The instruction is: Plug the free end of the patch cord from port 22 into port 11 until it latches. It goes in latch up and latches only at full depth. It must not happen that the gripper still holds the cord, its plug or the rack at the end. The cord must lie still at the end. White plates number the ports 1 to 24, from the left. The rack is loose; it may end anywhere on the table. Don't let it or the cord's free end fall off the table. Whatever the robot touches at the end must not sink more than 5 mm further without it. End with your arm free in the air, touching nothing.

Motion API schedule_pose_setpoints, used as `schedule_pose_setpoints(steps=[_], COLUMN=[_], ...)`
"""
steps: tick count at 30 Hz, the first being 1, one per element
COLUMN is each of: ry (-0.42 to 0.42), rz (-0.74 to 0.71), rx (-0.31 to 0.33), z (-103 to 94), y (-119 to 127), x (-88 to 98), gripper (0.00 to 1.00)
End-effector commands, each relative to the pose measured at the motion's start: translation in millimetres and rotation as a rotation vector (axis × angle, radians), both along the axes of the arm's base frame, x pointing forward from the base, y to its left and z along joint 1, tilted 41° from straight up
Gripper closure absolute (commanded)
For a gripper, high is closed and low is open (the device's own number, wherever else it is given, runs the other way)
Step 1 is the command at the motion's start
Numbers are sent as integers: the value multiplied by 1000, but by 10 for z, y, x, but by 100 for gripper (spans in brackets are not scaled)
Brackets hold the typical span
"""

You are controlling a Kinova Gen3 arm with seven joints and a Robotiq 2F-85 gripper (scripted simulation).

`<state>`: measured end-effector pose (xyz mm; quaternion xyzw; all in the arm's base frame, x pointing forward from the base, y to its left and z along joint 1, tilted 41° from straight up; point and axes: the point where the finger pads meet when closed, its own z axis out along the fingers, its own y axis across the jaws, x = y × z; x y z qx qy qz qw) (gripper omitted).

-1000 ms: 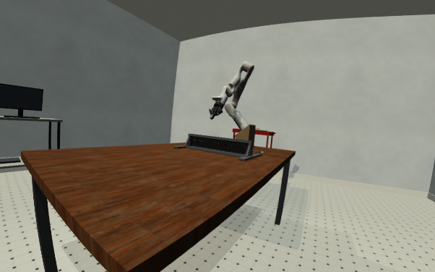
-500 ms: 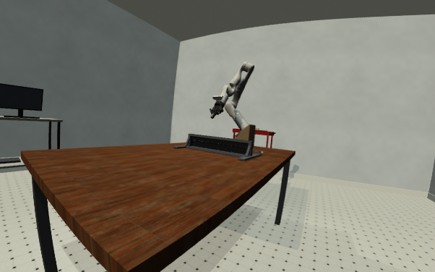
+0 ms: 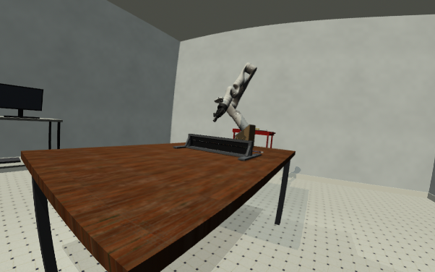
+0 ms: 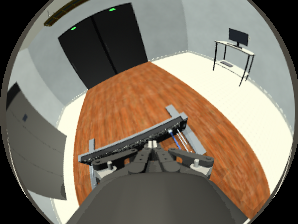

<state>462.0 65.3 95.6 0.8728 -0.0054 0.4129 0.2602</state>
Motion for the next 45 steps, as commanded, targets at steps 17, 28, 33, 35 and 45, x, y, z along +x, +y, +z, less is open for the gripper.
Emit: schedule_pose_setpoints(steps=[17,28,33,35,45], ry=[-187,-219,-224,-225,-226], rz=[-649,-1019,-1135,-1161,-1187], rx=[421,513,520,520,519], z=[-1924,-2672,-2846,-2880,-2913], y=[587,937,1070,1102,1134], x=[-619,-1574,-1920,-2001,-2081], gripper=[100,100,100,100,100])
